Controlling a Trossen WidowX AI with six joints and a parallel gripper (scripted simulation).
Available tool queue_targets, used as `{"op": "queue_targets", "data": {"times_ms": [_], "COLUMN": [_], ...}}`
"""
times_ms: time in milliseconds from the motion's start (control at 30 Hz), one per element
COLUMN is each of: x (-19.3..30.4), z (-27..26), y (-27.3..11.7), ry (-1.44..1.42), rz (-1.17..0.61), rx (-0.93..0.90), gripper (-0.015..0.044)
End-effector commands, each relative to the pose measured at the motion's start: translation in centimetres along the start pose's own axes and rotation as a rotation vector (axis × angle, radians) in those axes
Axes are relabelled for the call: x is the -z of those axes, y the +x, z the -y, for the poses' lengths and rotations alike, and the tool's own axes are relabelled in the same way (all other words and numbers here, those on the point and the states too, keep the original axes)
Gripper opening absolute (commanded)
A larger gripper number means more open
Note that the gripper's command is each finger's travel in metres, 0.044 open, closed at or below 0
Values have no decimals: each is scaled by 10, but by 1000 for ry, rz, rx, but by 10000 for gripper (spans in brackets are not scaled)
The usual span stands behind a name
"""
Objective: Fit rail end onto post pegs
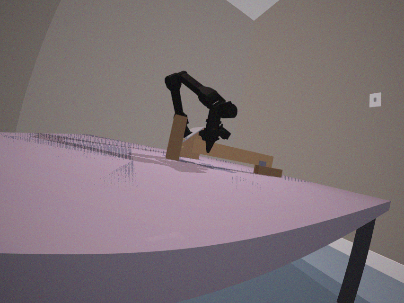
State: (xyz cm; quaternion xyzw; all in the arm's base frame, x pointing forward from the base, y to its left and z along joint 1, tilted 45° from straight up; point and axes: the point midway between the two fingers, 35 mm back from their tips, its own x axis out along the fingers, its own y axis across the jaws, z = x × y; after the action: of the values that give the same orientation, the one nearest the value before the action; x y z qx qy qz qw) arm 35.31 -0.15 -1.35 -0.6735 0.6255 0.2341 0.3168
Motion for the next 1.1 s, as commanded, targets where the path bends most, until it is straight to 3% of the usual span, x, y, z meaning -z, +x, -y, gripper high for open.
{"op": "queue_targets", "data": {"times_ms": [0, 1067], "x": [3, 13], "z": [2, 2], "y": [-3, -5], "ry": [0, 0], "rz": [2, 2], "rx": [9, 9], "gripper": [0, 0]}}
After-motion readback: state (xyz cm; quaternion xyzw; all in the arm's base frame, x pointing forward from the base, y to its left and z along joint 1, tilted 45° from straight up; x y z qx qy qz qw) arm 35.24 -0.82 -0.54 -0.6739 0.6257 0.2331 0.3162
